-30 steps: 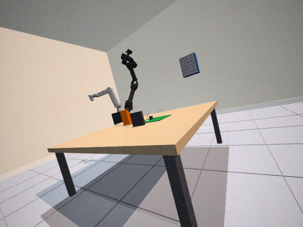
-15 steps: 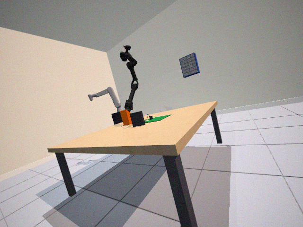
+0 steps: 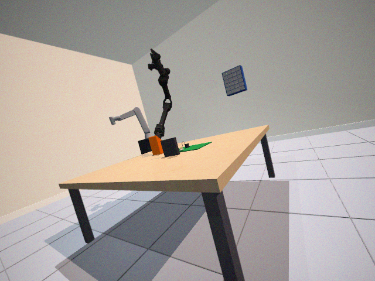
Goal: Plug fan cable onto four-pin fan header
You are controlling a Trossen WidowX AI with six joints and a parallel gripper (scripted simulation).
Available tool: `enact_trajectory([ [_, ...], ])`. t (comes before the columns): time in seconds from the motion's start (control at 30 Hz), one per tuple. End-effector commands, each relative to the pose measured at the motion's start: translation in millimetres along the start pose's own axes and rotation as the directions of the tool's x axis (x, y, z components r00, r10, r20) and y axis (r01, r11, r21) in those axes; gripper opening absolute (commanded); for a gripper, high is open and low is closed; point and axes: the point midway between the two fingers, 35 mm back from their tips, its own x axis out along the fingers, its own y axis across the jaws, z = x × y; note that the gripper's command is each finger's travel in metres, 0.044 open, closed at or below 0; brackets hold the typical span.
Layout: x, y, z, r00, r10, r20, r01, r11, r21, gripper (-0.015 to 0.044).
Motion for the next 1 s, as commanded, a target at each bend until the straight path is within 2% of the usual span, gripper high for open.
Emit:
enact_trajectory([
  [0.0,-16.7,-69.1,11.6,0.975,-0.221,0.014,0.219,0.958,-0.185,0.0440],
  [0.13,-42.6,-127.5,21.0,0.905,-0.424,0.029,0.409,0.849,-0.334,0.0440],
  [0.27,-78.1,-181.1,32.7,0.791,-0.609,0.056,0.561,0.686,-0.463,0.0440],
  [0.5,-162.5,-260.1,58.4,0.488,-0.863,0.131,0.713,0.308,-0.629,0.0440],
  [0.73,-267.7,-308.6,87.7,0.095,-0.971,0.220,0.691,-0.095,-0.717,0.0440],
  [0.97,-382.1,-319.3,115.8,-0.323,-0.900,0.294,0.520,-0.428,-0.739,0.0440],
])
